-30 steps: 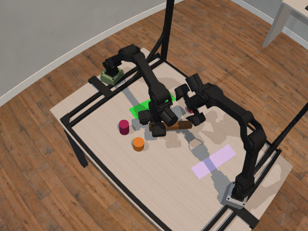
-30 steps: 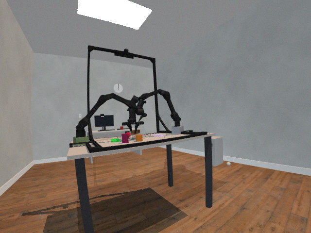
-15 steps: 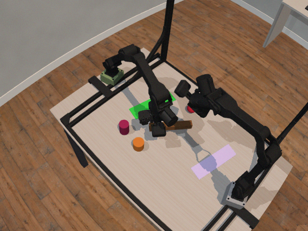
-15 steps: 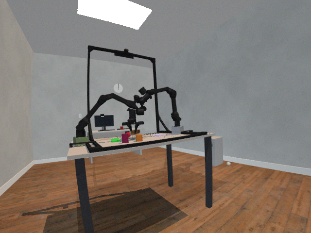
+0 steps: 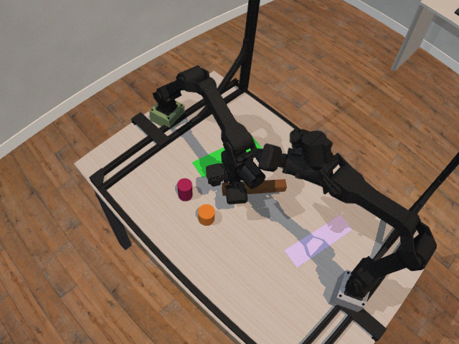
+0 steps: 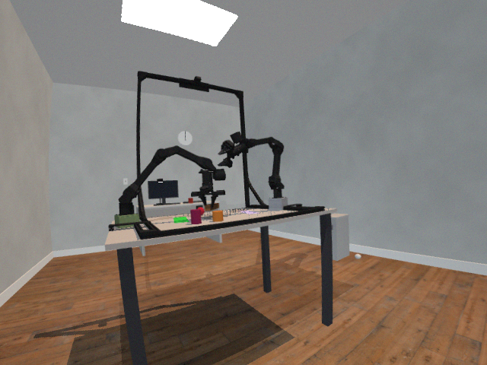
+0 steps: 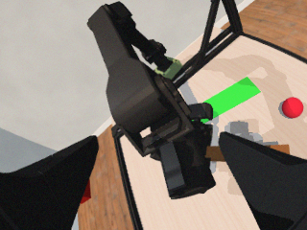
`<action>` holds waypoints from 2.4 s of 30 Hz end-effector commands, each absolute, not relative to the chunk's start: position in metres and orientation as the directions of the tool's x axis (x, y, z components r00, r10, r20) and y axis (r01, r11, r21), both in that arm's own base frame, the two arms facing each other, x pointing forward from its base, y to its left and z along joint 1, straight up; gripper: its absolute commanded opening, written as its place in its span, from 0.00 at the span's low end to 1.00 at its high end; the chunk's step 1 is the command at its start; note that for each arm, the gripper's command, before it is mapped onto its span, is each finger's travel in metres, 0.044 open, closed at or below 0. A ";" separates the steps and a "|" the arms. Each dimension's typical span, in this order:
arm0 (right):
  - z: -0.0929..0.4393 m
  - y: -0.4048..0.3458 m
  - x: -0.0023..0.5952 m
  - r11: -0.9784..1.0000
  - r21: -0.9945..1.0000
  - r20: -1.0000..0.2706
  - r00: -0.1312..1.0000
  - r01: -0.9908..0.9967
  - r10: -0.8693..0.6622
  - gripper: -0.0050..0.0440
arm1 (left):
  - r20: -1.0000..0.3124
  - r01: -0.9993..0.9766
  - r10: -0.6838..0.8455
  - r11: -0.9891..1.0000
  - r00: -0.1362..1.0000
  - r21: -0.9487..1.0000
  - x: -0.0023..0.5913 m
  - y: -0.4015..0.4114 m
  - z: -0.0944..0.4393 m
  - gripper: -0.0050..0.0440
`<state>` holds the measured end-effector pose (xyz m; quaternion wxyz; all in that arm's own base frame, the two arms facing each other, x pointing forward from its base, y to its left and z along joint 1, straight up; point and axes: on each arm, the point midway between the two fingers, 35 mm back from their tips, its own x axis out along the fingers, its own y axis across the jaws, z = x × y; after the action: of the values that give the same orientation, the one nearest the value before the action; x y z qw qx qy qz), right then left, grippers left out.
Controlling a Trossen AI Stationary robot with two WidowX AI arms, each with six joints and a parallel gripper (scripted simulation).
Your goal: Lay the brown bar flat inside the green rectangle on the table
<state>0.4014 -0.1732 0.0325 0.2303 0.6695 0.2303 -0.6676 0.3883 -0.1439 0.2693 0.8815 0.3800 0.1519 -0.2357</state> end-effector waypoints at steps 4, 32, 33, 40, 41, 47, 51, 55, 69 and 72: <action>0.032 -0.173 0.401 -0.789 0.000 -1.000 0.000 0.614 0.000 0.10 | -0.289 0.332 -0.217 0.831 0.932 0.446 0.372 -0.089 0.291 1.00; 0.033 -0.171 0.399 -0.782 0.000 -1.000 0.000 0.624 0.000 0.10 | 0.050 0.000 0.000 1.000 0.999 0.000 0.316 0.000 0.323 1.00; 0.033 -0.170 0.397 -0.776 0.000 -1.000 0.000 0.630 0.000 0.10 | 0.050 0.000 0.000 1.000 0.999 0.000 0.316 0.000 0.323 1.00; 0.037 -0.159 0.382 -0.738 0.000 -1.000 0.000 0.674 0.000 0.10 | 0.050 0.000 0.000 1.000 0.999 0.000 0.316 0.000 0.323 1.00; 0.037 -0.159 0.382 -0.738 0.000 -1.000 0.000 0.674 0.000 0.10 | 0.050 0.000 0.000 1.000 0.999 0.000 0.316 0.000 0.323 1.00; 0.039 -0.151 0.371 -0.710 0.000 -1.000 0.000 0.704 0.000 0.10 | 0.050 0.000 0.000 1.000 0.999 0.000 0.316 0.000 0.323 1.00; 0.040 -0.145 0.362 -0.686 0.000 -1.000 0.000 0.728 0.000 0.10 | 0.050 0.000 0.000 1.000 0.999 0.000 0.316 0.000 0.323 1.00; 0.041 -0.139 0.353 -0.662 0.000 -1.000 0.000 0.750 0.000 0.10 | 0.050 0.000 0.000 1.000 0.999 0.000 0.316 0.000 0.323 1.00; 0.041 -0.121 0.323 -0.584 0.000 -1.000 0.000 0.812 0.000 0.10 | 0.050 0.000 0.000 1.000 0.999 0.000 0.316 0.000 0.323 1.00; 0.040 -0.117 0.315 -0.563 0.000 -1.000 0.000 0.826 0.000 0.10 | 0.050 0.000 0.000 1.000 0.999 0.000 0.316 0.000 0.323 1.00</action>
<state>0.3255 -0.1232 0.0376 0.3163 0.6294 0.3217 -0.6327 0.3159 0.0006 0.3231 0.9997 0.0013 -0.0248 0.0024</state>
